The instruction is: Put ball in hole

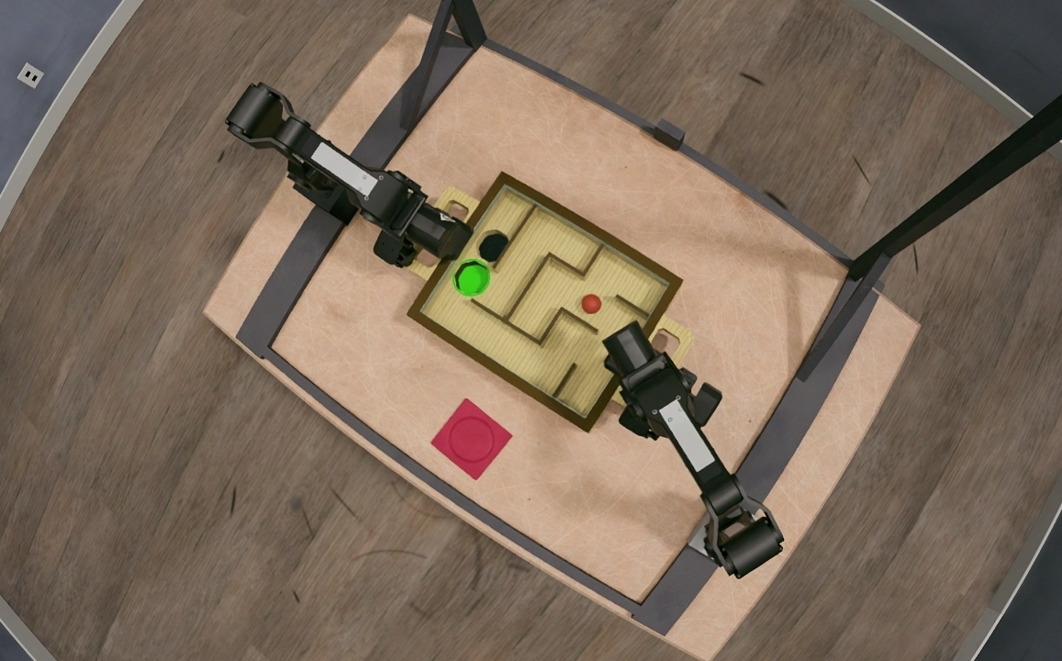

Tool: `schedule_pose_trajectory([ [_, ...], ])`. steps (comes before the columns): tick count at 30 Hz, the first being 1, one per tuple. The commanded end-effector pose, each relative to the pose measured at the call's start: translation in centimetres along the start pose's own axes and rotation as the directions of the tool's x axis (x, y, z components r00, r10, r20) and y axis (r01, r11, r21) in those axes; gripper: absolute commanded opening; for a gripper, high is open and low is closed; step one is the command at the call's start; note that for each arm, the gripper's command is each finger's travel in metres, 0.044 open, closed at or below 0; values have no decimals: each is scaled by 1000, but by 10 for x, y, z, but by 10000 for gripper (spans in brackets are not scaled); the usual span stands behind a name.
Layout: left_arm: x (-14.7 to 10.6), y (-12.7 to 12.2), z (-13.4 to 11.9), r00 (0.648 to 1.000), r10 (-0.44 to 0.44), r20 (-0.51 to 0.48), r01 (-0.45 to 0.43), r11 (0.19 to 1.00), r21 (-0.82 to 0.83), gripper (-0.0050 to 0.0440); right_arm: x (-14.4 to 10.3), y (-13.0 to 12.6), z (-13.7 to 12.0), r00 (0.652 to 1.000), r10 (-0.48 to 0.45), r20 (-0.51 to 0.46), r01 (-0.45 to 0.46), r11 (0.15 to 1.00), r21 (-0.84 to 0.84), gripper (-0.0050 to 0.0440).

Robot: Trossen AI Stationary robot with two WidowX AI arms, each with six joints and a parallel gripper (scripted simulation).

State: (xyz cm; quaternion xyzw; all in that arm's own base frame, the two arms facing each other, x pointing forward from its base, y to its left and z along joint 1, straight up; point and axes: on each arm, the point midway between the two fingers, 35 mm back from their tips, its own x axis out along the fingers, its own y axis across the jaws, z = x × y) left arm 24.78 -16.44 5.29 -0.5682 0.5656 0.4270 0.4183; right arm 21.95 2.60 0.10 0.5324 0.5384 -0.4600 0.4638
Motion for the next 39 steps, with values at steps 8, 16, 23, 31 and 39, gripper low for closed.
schedule_pose_trajectory([
  [8,-16,-4,-13,999,-37,-37,38,999,11,-50,-13,9,-4,999,47,-11,-47,999,-9,-50],
  [16,-16,-4,-13,999,-37,-37,38,999,11,-50,-13,9,-4,999,47,-13,-48,999,-10,-50],
  [23,-16,-4,-13,999,-37,-37,38,999,11,-50,-13,9,-5,999,48,-13,-48,999,-10,-50],
  [31,-16,-4,-13,999,-37,-37,38,999,11,-50,-13,9,-5,999,49,-14,-49,999,-10,-50],
  [39,-32,-3,-12,996,-55,-71,56,998,22,-50,-43,11,-6,998,40,-48,-40,999,-6,-50],
])
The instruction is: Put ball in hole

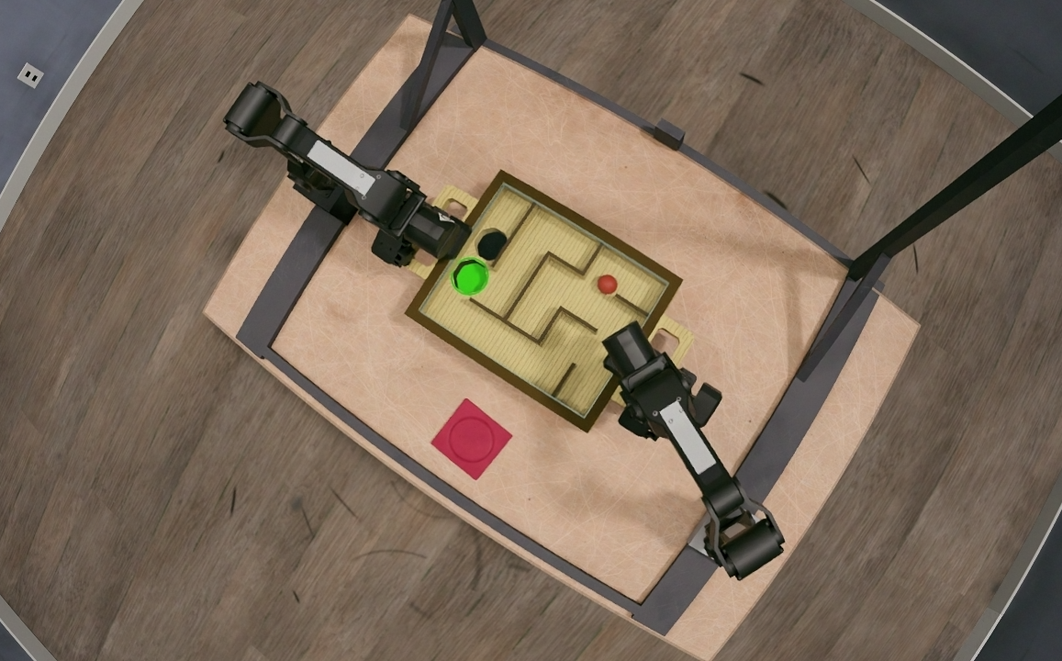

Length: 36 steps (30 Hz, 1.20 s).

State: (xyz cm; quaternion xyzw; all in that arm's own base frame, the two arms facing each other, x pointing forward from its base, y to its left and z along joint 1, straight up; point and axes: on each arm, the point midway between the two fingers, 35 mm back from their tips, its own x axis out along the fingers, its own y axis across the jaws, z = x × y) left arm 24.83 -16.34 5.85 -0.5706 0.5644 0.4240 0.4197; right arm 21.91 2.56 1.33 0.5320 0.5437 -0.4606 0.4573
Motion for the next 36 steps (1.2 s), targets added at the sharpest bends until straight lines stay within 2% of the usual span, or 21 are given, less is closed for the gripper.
schedule_pose_trajectory([
  [1,-30,-2,-12,995,-47,-88,49,999,20,-50,-34,11,-4,997,54,-56,-54,998,-10,-50],
  [3,-32,3,-6,988,-31,-153,34,999,17,-50,-35,11,0,992,57,-109,-58,998,-10,-50],
  [4,-24,2,-6,995,-21,-100,22,1000,9,-50,-26,9,-1,996,49,-73,-50,999,-9,-50],
  [8,-28,-3,-11,995,-37,-97,39,999,16,-50,-27,10,-2,996,54,-64,-55,998,-11,-50],
  [11,-35,-7,-14,996,7,-93,-6,1000,5,-50,-12,0,-2,995,72,-64,-73,997,-15,-50],
  [13,-28,-4,-14,998,-13,-58,13,1000,3,-50,-20,5,-4,998,63,-32,-63,998,-12,-50],
  [14,-20,4,-8,995,-29,-91,30,1000,8,-50,-30,11,-3,997,50,-62,-51,999,-12,-50],
  [20,-12,6,-9,996,-77,-51,78,997,20,-50,-36,14,-7,1000,-13,-24,13,1000,-2,-50],
  [25,-20,0,-15,995,-82,-53,84,996,23,-50,-35,12,-8,1000,10,-16,-10,1000,-6,-50],
  [26,-19,0,-15,996,-91,-24,91,995,25,-50,-36,13,-9,1000,9,15,-9,1000,-4,-50],
  [27,-22,-2,-17,999,-52,-8,52,999,16,-50,-24,4,-8,1000,19,22,-19,1000,-5,-50],
  [32,-29,-5,-22,999,-14,28,14,1000,6,-50,-14,1,-9,996,59,61,-58,998,-11,-50],
  [36,-37,-7,-20,1000,20,-20,-20,1000,4,-50,-8,0,-4,996,88,17,-88,996,-15,-50],
])
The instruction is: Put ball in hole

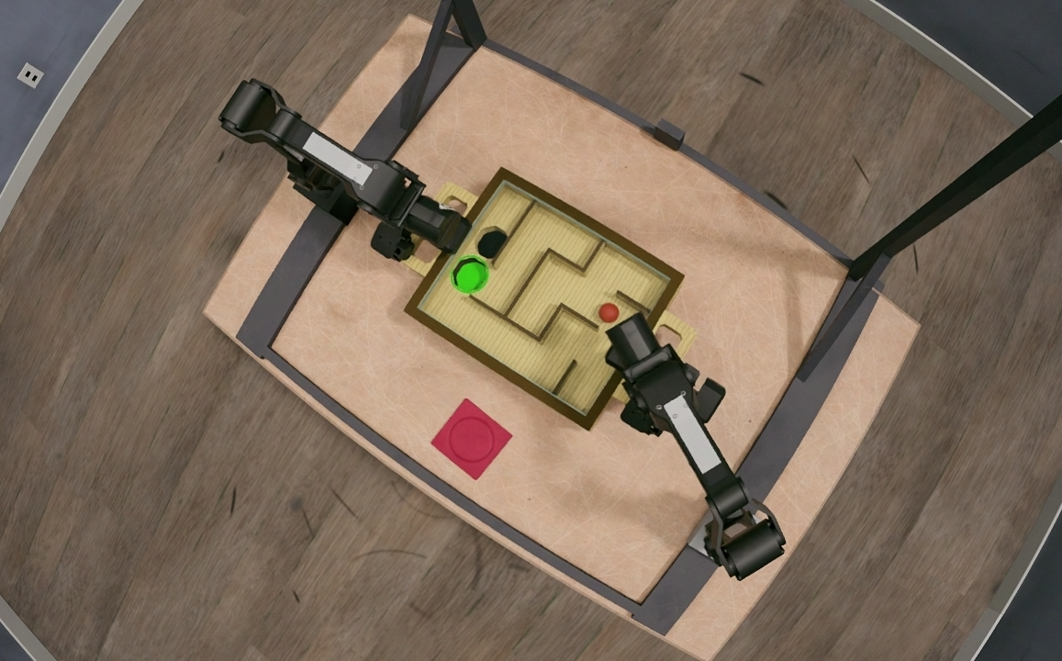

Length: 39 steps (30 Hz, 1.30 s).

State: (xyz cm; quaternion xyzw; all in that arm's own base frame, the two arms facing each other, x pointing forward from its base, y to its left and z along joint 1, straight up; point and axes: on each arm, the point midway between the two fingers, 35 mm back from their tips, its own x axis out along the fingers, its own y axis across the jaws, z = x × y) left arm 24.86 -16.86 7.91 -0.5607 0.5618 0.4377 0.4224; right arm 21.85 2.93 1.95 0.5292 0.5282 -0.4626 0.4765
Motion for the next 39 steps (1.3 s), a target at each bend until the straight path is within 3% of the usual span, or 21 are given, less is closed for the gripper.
schedule_pose_trajectory([
  [1,-21,-7,-9,998,10,-56,-9,1000,9,-50,-1,1,1,997,66,-29,-66,998,-6,-50],
  [7,-27,-8,-9,996,37,-76,-37,999,3,-50,5,0,3,994,95,-51,-95,995,-9,-50],
  [12,-22,-2,-4,996,19,-88,-18,1000,8,-50,-5,8,3,994,94,-63,-95,995,-8,-50],
  [13,-15,1,-1,996,-3,-94,4,1000,9,-50,-8,9,3,996,54,-70,-54,999,-4,-50],
  [23,-8,2,-3,996,-52,-78,53,998,18,-50,-17,10,-1,999,15,-49,-15,1000,-3,-50],
  [26,6,6,-1,995,-91,-31,92,995,27,-50,-27,16,-4,999,-32,-4,32,999,4,-50],
  [28,9,7,2,993,-102,-55,103,994,29,-50,-30,16,-3,998,-48,-30,48,999,5,-50],
  [32,-1,0,-5,993,-100,-59,102,994,31,-50,-28,13,-4,1000,-15,-17,15,1000,1,-50],
  [37,-11,-5,-5,997,-36,-75,38,999,20,-50,-11,2,1,999,22,-44,-22,1000,-2,-50],
  [39,-7,-2,-4,997,-48,-67,50,998,23,-50,-16,6,0,999,18,-38,-18,1000,-1,-50],
])
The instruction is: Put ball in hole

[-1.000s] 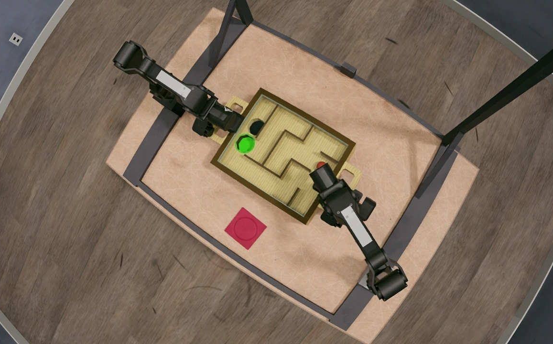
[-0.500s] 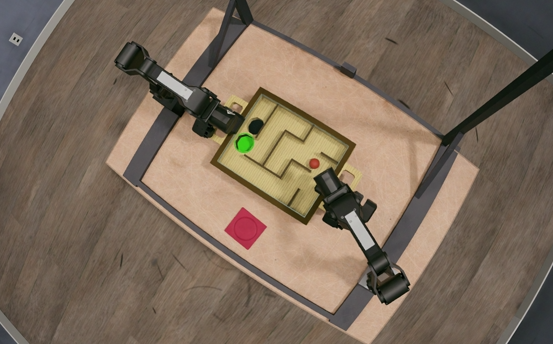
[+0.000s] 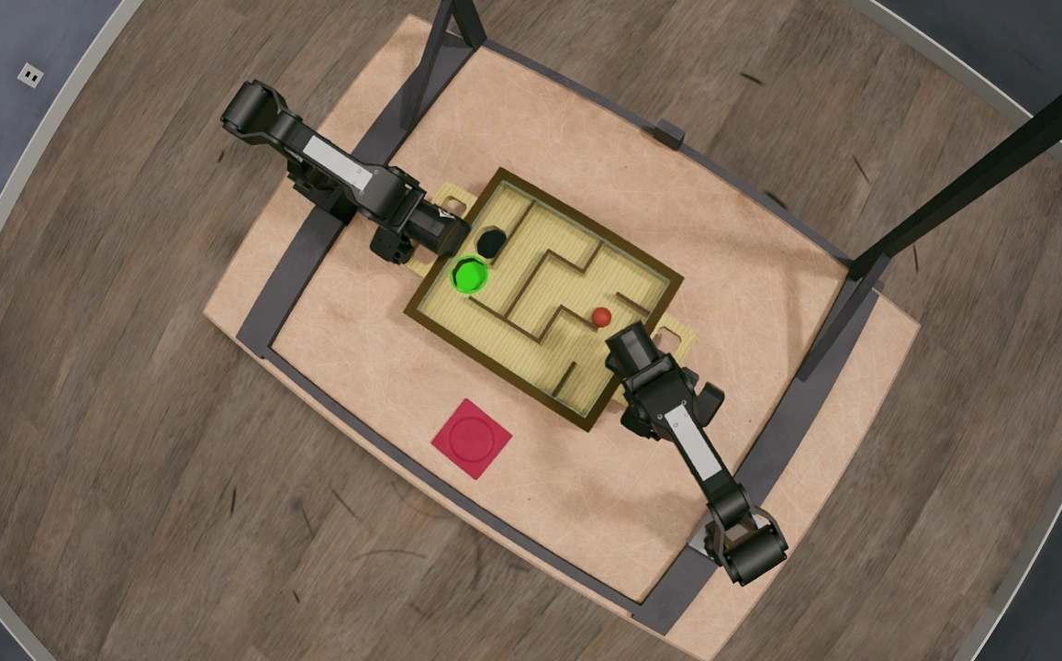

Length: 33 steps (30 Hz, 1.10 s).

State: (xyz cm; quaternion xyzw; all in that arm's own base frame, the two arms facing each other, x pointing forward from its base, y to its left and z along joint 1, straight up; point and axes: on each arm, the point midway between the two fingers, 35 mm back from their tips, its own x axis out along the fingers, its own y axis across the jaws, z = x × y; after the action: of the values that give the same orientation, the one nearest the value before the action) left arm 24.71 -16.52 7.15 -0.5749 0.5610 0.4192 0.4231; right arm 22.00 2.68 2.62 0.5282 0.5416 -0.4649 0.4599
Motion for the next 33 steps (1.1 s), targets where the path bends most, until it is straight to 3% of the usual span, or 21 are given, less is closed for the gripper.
schedule_pose_trajectory([
  [1,-13,-4,-10,999,-16,-35,16,1000,15,-50,-10,5,-2,999,51,-11,-51,999,-9,-50],
  [10,-32,-11,-15,997,63,-51,-64,998,-5,-50,11,-1,0,992,124,-26,-125,992,-22,-50],
  [13,-32,-7,-17,998,39,-45,-39,999,-4,-50,2,7,-1,992,127,-12,-128,992,-22,-50],
  [15,-18,0,-9,999,18,-29,-18,1000,-1,-50,-3,7,-2,997,76,-12,-77,997,-15,-50],
  [18,-23,-3,-12,999,28,-37,-28,1000,-2,-50,-2,6,-2,995,103,-15,-103,995,-19,-50],
  [20,-13,2,-10,1000,-6,-1,6,1000,5,-50,-8,10,-4,998,56,20,-55,998,-12,-50],
  [29,2,6,-4,997,-65,-40,66,998,24,-50,-23,13,-3,1000,-15,-19,15,1000,0,-50],
  [33,-3,2,-6,997,-60,-45,61,998,22,-50,-23,11,-4,1000,15,-19,-15,1000,-5,-50],
])
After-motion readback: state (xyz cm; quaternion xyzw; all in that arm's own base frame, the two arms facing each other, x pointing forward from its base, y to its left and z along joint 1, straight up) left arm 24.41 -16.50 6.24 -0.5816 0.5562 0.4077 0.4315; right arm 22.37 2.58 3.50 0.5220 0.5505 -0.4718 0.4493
